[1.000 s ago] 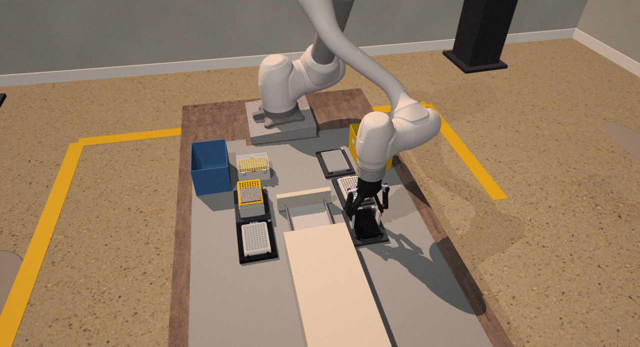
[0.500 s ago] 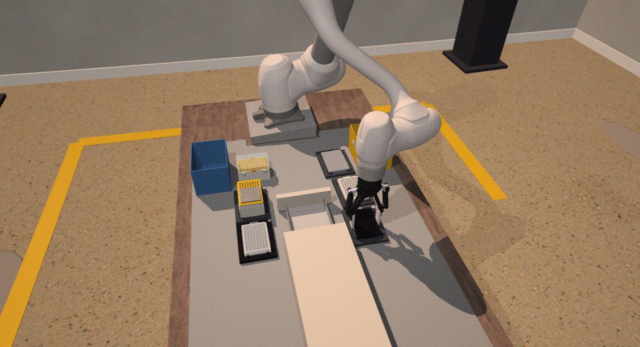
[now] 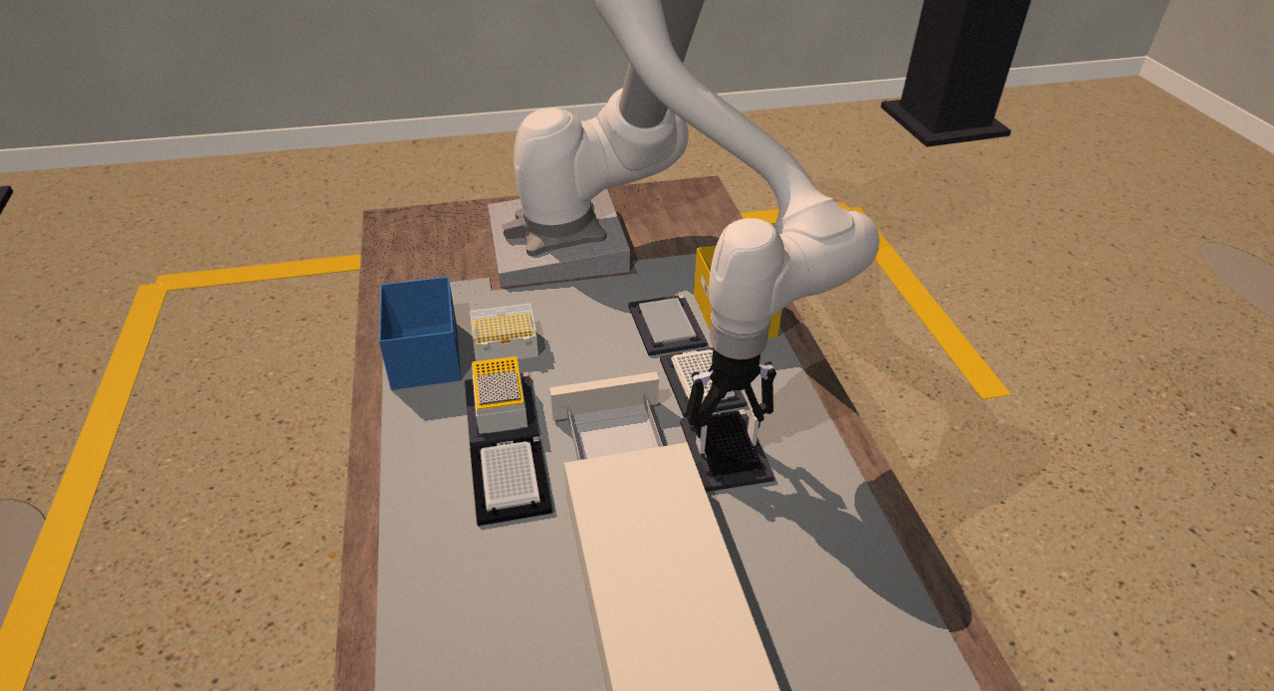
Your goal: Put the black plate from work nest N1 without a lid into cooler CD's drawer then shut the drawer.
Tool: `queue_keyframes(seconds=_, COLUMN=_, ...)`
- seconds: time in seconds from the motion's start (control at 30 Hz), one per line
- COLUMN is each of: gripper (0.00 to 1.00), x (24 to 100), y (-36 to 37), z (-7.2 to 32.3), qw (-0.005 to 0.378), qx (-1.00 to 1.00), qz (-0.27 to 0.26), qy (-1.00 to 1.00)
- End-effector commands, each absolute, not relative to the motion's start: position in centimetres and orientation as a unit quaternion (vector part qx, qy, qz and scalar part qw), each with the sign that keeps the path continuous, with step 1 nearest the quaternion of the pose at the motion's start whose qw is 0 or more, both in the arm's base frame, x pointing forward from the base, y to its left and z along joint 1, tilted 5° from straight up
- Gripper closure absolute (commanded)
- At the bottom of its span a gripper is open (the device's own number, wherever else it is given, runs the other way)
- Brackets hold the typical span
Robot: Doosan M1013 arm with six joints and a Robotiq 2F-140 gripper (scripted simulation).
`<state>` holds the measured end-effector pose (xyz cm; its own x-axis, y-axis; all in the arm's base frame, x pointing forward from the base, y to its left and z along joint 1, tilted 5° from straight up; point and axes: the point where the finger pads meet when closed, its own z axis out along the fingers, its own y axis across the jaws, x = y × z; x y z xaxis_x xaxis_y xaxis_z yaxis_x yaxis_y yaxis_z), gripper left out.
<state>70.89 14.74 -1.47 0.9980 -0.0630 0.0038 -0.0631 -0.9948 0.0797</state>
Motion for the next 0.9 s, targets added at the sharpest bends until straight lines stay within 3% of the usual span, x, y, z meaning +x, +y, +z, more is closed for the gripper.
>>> queue_keyframes(seconds=0.0, gripper=1.0, x=70.9, y=14.8, z=-1.4, qw=0.04, qx=0.999, qz=0.001, qy=-0.032)
queue_keyframes(seconds=0.87, gripper=1.0, x=70.9, y=15.0, z=1.1, qw=0.04, qx=0.999, qz=0.001, qy=-0.032)
